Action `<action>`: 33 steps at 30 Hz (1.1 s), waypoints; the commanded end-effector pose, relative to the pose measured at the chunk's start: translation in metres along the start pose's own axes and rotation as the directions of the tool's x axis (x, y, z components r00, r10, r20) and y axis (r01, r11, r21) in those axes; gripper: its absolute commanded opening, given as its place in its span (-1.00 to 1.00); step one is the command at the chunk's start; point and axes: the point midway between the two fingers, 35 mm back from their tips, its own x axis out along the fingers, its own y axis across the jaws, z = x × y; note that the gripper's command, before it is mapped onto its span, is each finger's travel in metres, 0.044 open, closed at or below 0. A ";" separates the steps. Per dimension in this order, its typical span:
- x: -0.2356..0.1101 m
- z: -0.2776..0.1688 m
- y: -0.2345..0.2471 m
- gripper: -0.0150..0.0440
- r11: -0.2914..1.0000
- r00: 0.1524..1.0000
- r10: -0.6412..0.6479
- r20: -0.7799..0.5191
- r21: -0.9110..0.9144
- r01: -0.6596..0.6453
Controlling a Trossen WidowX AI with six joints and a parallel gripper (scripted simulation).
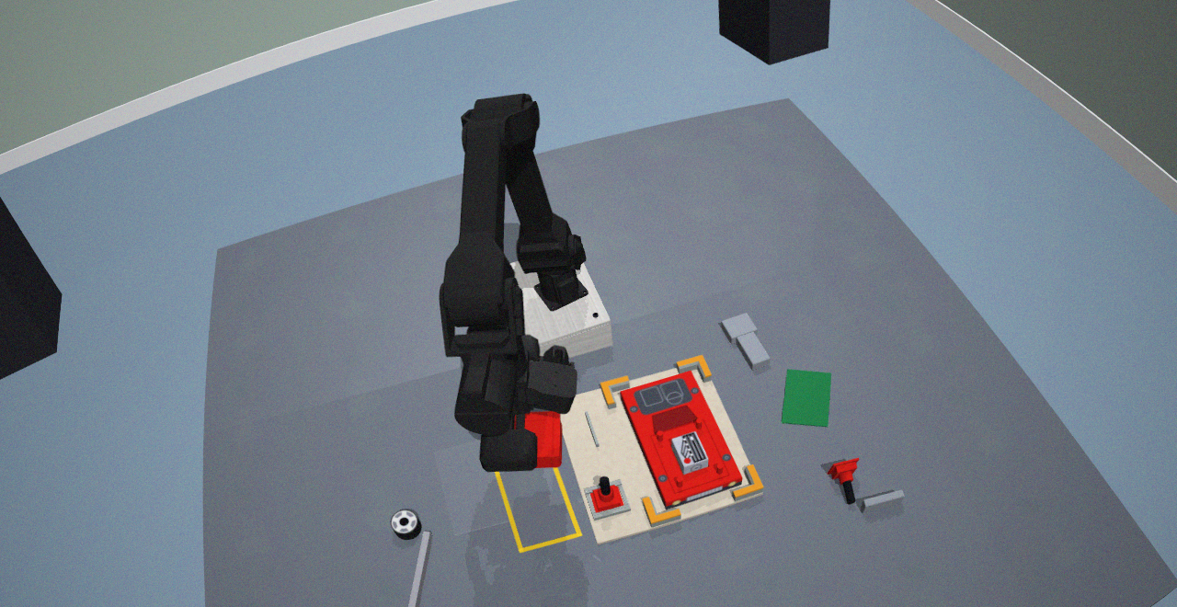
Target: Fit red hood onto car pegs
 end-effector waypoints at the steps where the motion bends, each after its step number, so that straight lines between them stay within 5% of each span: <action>1: 0.001 0.011 -0.003 -0.49 0.998 1.000 0.005 0.003 0.069 -0.005; 33: -0.002 0.093 -0.012 -0.49 0.835 1.000 0.007 0.011 0.550 -0.012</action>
